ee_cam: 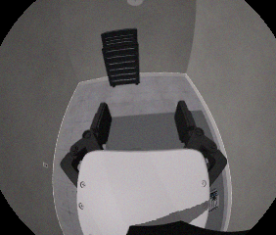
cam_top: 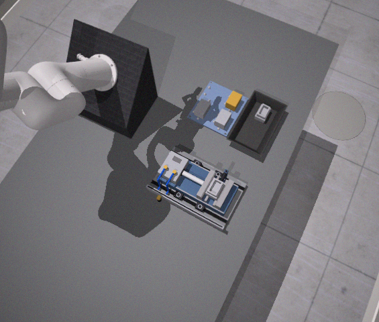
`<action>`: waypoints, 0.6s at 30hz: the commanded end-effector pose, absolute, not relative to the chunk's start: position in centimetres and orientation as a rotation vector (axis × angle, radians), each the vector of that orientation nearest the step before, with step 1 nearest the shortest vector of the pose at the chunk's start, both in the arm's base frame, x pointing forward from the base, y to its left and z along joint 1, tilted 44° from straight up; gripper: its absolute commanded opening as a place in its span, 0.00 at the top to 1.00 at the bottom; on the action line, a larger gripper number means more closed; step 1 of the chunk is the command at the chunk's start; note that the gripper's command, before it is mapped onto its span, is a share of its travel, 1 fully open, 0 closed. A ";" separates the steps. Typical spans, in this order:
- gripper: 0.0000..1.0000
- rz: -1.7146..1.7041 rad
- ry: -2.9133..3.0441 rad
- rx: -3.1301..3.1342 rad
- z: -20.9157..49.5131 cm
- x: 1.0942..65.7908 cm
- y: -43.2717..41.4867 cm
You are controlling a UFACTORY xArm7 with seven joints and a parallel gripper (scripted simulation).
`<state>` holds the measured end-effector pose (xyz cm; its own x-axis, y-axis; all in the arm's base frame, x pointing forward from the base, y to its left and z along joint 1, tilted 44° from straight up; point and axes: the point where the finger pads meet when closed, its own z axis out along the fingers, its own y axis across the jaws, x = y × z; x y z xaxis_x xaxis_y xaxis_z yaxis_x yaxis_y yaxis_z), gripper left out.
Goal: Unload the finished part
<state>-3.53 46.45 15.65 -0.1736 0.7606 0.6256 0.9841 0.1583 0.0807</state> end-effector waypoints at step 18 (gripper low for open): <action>0.00 -0.689 -2.043 -1.672 15.5 -1.2 46.9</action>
<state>-1.19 46.73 15.37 -0.1959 0.7791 0.5955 0.9806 0.1550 0.1198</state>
